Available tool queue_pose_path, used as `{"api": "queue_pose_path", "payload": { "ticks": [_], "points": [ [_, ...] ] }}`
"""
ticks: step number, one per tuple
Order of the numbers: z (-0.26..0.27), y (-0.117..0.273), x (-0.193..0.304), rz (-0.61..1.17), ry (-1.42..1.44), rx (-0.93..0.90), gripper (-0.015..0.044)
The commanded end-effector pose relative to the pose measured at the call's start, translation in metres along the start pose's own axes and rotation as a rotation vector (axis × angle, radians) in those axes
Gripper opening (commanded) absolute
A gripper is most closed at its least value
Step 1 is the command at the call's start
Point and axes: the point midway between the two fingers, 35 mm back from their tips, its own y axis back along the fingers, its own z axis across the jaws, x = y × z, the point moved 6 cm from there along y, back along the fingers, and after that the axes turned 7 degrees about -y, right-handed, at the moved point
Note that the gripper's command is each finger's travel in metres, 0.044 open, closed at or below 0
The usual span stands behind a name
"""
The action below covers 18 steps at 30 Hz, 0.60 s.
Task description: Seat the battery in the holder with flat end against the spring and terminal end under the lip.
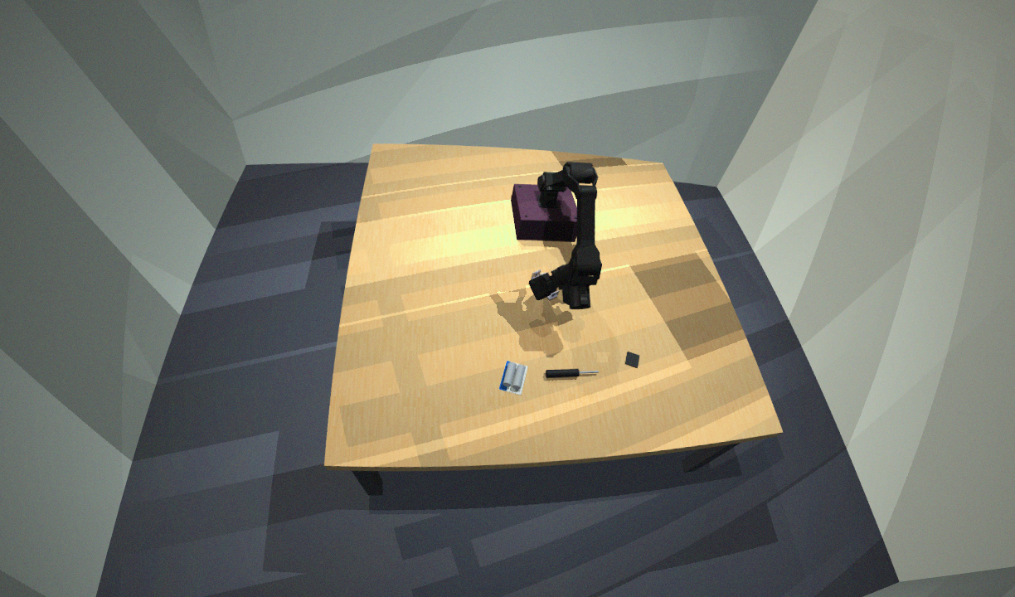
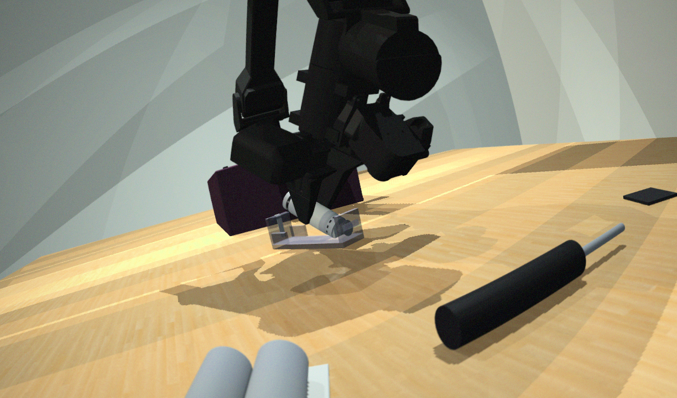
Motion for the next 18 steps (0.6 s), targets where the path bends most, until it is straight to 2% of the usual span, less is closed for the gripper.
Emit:
{"api": "queue_pose_path", "payload": {
  "ticks": [1,18],
  "points": [
    [0.0001,-0.0008,-0.0014,-0.033,0.001,-0.010,0.0070],
    [-0.0023,-0.0063,0.0049,-0.120,-0.001,-0.034,0.0070]
  ]
}}
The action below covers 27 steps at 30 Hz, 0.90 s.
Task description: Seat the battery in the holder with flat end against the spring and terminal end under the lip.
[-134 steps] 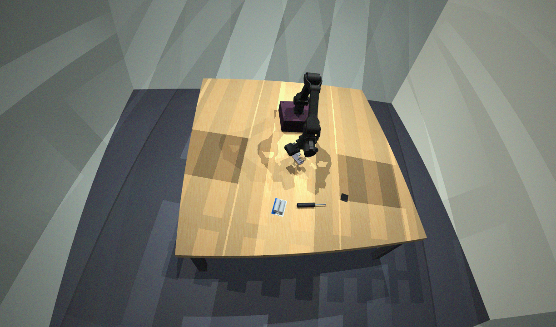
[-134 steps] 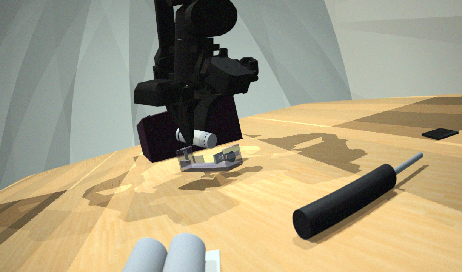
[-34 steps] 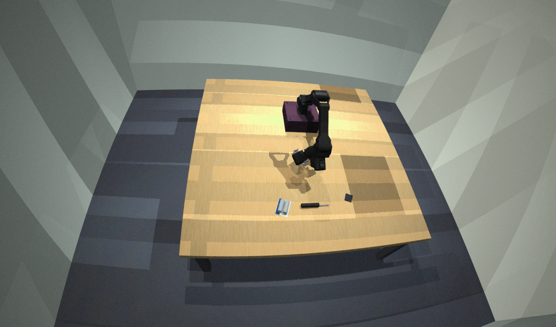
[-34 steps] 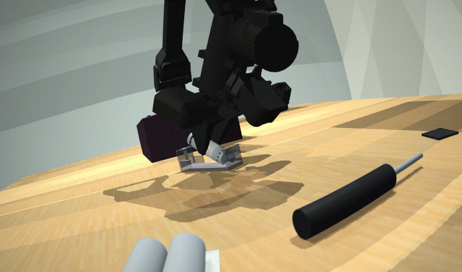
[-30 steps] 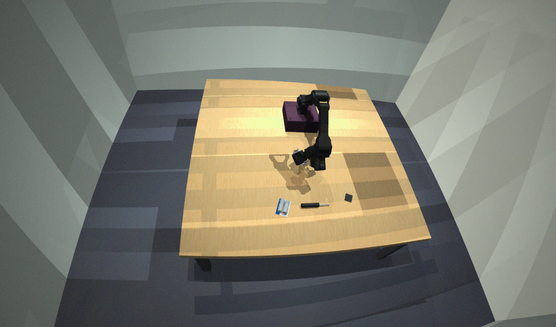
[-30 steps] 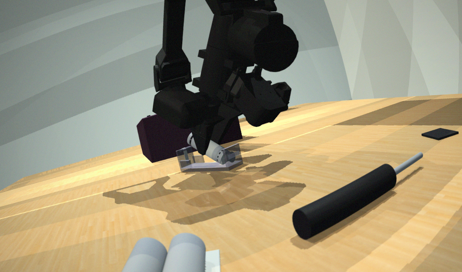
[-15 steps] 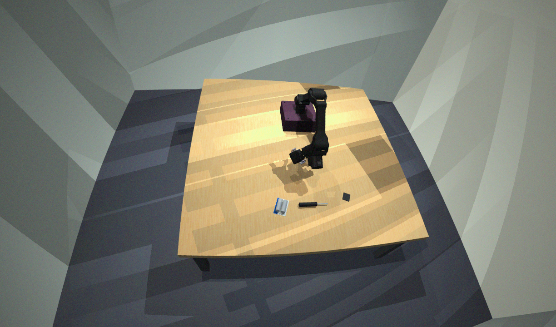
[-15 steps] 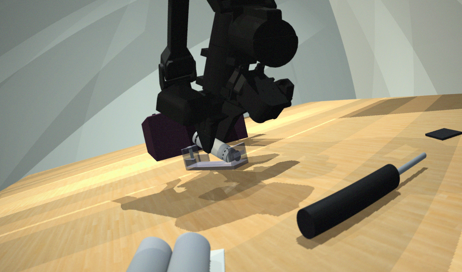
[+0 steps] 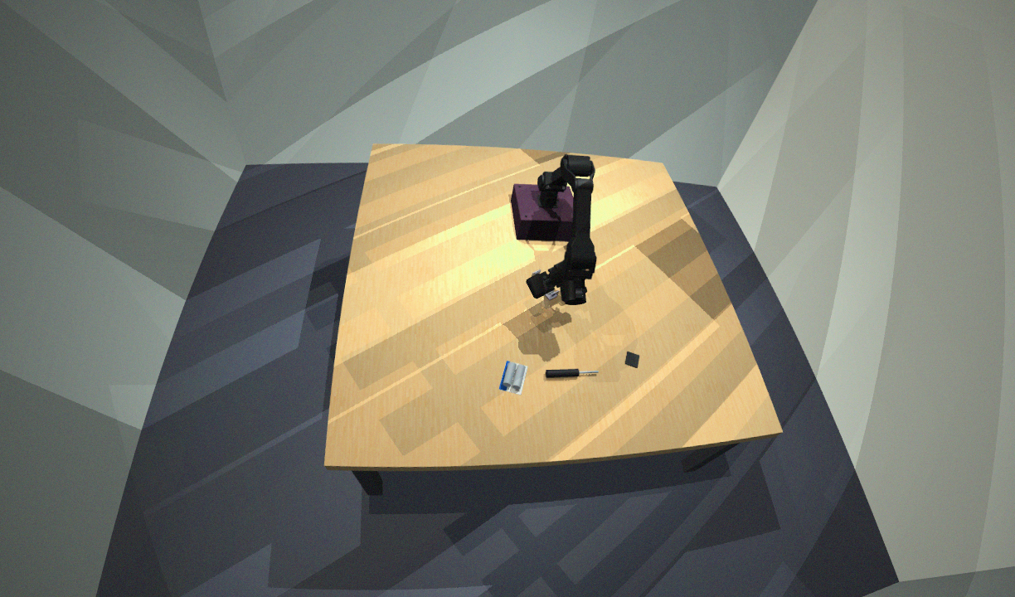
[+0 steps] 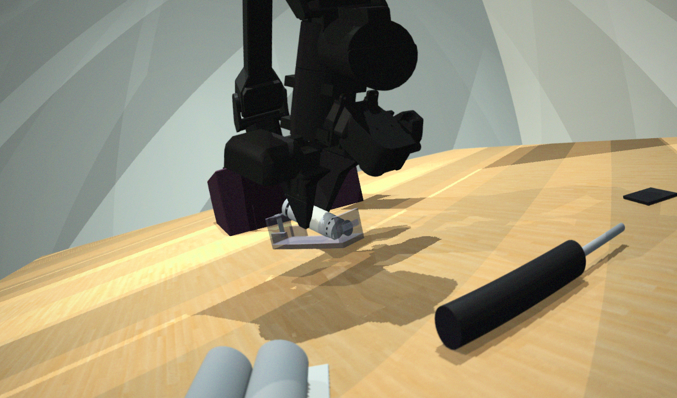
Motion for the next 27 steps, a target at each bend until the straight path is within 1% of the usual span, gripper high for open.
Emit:
{"api": "queue_pose_path", "payload": {
  "ticks": [1,27],
  "points": [
    [0.000,-0.002,-0.002,-0.036,0.004,-0.009,0.0070],
    [-0.003,-0.009,0.010,-0.171,0.008,-0.038,0.0070]
  ]
}}
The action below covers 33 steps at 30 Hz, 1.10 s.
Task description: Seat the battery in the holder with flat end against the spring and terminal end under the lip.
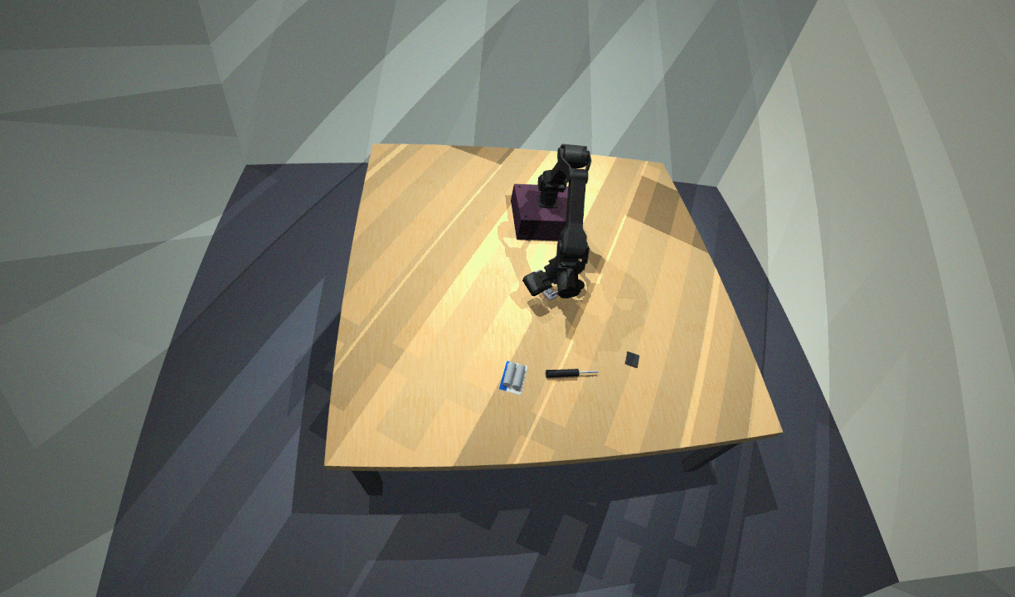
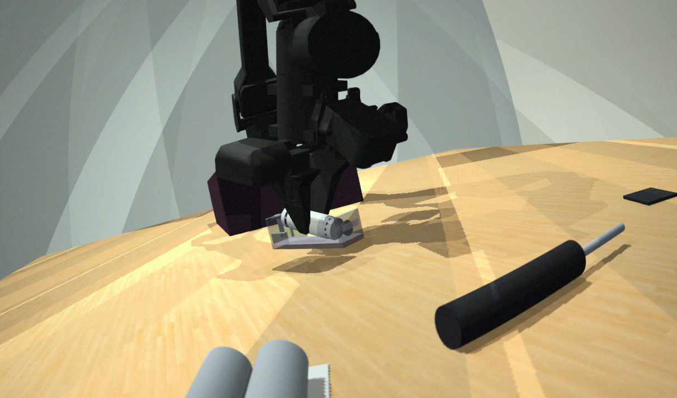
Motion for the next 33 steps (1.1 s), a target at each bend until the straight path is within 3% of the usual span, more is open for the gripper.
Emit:
{"api": "queue_pose_path", "payload": {
  "ticks": [1,33],
  "points": [
    [0.001,-0.002,-0.002,-0.036,0.007,-0.008,0.0070],
    [0.000,-0.006,0.013,-0.209,0.028,-0.021,0.0070]
  ]
}}
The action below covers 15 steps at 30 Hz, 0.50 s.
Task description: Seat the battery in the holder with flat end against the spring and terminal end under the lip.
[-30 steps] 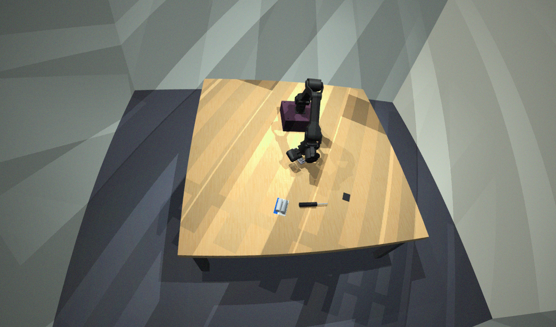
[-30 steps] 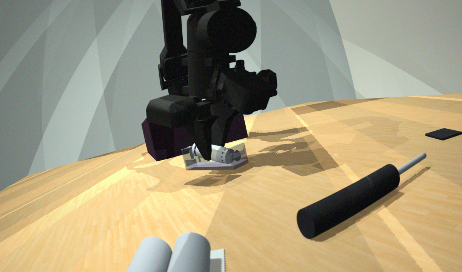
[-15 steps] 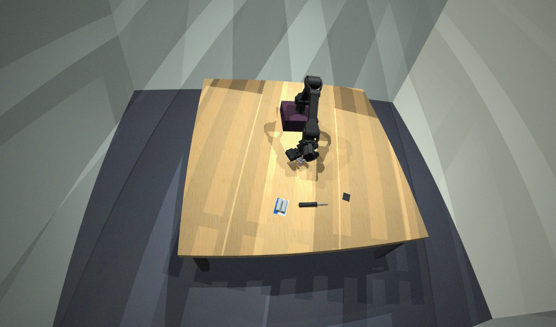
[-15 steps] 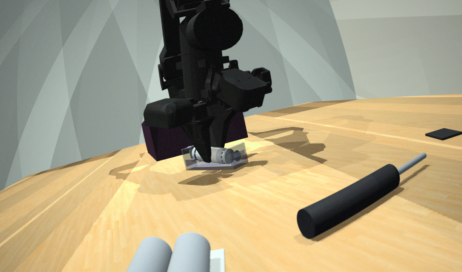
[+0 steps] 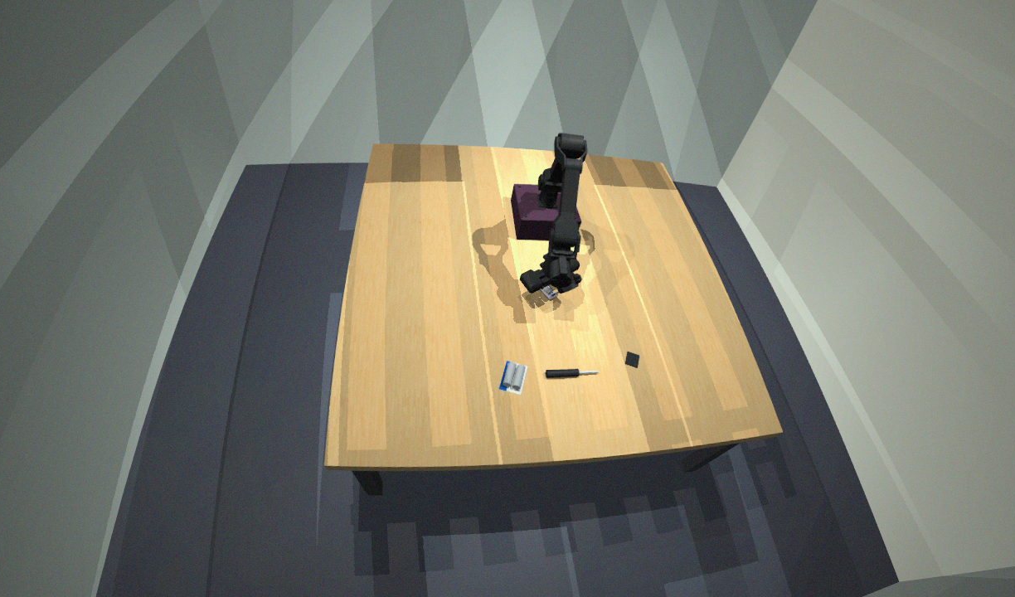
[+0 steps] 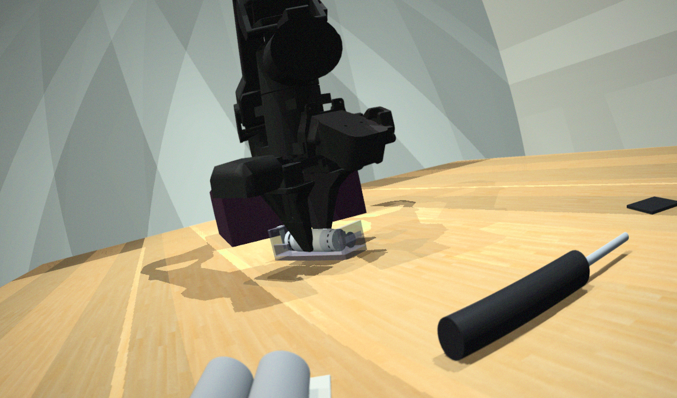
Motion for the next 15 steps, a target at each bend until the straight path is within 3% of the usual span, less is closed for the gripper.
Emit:
{"api": "queue_pose_path", "payload": {
  "ticks": [1,15],
  "points": [
    [0.002,0.000,-0.002,-0.029,0.012,-0.006,0.0070],
    [0.001,-0.001,0.009,-0.031,0.012,-0.002,0.0070]
  ]
}}
